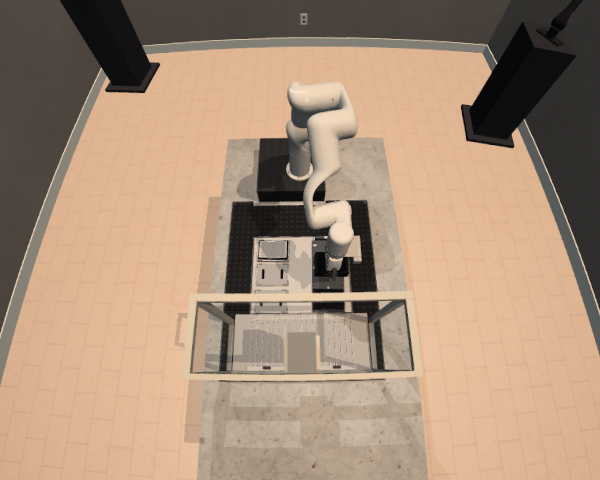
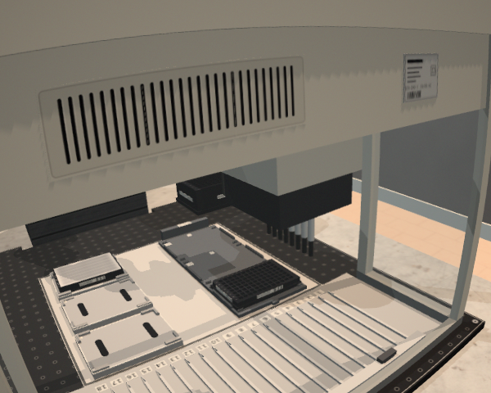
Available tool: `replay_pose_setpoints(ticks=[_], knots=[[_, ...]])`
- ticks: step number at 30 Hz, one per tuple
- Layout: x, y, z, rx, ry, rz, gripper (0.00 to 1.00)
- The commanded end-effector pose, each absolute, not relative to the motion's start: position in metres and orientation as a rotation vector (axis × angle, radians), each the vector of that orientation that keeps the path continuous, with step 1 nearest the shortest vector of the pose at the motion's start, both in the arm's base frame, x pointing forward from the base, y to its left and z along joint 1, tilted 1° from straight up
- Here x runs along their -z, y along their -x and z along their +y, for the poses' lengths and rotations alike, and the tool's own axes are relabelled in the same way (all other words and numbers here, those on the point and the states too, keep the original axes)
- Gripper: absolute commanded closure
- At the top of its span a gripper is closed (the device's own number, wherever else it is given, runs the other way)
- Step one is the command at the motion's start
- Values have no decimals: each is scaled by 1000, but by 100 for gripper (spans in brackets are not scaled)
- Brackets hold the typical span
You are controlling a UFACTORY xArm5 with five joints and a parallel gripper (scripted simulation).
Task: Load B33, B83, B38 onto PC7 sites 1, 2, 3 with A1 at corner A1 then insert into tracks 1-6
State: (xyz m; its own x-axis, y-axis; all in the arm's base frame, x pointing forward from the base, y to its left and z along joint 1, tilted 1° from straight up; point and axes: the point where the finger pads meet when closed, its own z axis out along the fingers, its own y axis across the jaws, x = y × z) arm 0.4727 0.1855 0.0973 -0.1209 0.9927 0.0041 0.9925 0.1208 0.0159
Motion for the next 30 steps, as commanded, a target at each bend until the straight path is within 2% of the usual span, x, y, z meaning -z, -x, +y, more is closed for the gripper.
replay_pose_setpoints(ticks=[1, 30], knots=[[-96, -474, 186, -39, -2085, 2354, 100], [-54, -474, 187, -39, -2085, 2354, 100]])
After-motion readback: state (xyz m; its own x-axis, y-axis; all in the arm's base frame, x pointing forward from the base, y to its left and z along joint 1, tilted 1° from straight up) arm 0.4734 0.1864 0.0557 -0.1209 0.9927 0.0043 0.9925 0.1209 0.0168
